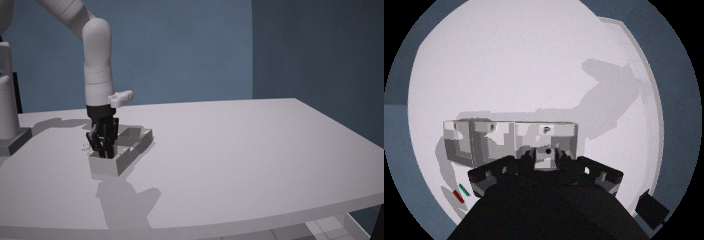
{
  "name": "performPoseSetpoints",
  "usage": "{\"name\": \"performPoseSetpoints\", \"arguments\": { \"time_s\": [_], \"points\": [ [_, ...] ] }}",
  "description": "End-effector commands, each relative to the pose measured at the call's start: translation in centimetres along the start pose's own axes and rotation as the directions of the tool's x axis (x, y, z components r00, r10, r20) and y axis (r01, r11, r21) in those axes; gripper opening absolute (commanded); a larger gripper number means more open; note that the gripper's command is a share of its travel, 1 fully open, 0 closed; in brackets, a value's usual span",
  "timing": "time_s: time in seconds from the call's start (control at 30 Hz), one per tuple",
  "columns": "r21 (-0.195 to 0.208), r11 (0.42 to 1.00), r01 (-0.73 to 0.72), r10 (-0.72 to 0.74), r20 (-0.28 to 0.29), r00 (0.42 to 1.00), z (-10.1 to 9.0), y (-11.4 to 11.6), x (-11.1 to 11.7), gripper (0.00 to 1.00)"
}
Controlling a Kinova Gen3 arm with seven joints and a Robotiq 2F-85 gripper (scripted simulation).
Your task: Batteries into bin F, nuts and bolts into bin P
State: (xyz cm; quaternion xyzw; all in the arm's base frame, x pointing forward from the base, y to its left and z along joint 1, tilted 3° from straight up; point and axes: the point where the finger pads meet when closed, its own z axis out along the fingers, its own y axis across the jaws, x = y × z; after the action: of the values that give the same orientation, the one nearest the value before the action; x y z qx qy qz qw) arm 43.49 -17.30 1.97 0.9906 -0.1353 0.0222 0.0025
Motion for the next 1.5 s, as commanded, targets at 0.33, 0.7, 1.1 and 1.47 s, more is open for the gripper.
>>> {"name": "performPoseSetpoints", "arguments": {
  "time_s": [0.33, 0.7, 1.1, 1.47],
  "points": [
    [0.0, 1.0, 0.0, 0.0, -0.002, 1.0, -0.9, 0.0, 0.1, 0.33],
    [0.0, 1.0, 0.0, 0.0, -0.002, 1.0, -2.1, 0.0, 0.1, 0.33],
    [0.0, 1.0, 0.0, 0.0, -0.002, 1.0, -4.5, 0.0, 0.0, 0.33],
    [0.0, 1.0, 0.0, 0.0, -0.002, 1.0, -5.2, 0.1, 0.1, 0.33]
  ]
}}
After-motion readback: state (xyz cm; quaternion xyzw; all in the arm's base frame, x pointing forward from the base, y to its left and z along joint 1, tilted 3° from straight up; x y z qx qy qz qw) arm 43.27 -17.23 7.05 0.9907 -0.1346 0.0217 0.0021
